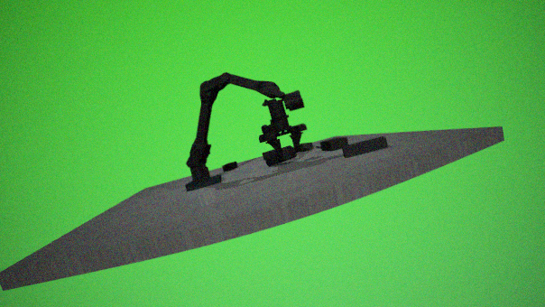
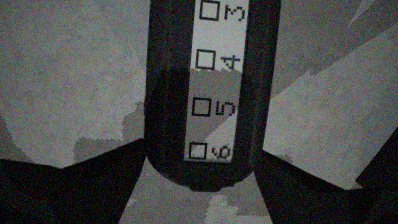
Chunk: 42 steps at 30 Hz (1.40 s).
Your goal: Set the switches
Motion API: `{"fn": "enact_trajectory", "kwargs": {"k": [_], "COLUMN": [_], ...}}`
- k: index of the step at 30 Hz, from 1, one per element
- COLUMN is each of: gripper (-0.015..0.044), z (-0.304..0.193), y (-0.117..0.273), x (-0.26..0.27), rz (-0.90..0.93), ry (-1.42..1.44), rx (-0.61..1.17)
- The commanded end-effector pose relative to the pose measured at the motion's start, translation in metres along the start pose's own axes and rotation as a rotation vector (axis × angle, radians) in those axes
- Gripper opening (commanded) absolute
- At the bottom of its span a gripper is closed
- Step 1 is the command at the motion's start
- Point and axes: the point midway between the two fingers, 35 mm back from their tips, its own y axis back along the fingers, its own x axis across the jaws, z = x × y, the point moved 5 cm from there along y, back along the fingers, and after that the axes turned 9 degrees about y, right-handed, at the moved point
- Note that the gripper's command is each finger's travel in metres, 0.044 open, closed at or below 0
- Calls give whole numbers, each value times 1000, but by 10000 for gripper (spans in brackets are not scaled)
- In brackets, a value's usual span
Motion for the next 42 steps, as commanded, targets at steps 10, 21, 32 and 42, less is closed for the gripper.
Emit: {"fn": "enact_trajectory", "kwargs": {"k": [10,21,32,42], "gripper": [338,338,440,440], "z": [4,4,1,23], "y": [-13,-19,-17,-1], "x": [0,0,0,-5], "rz": [6,6,2,2], "ry": [4,4,0,0], "rx": [-15,-15,-3,-5]}}
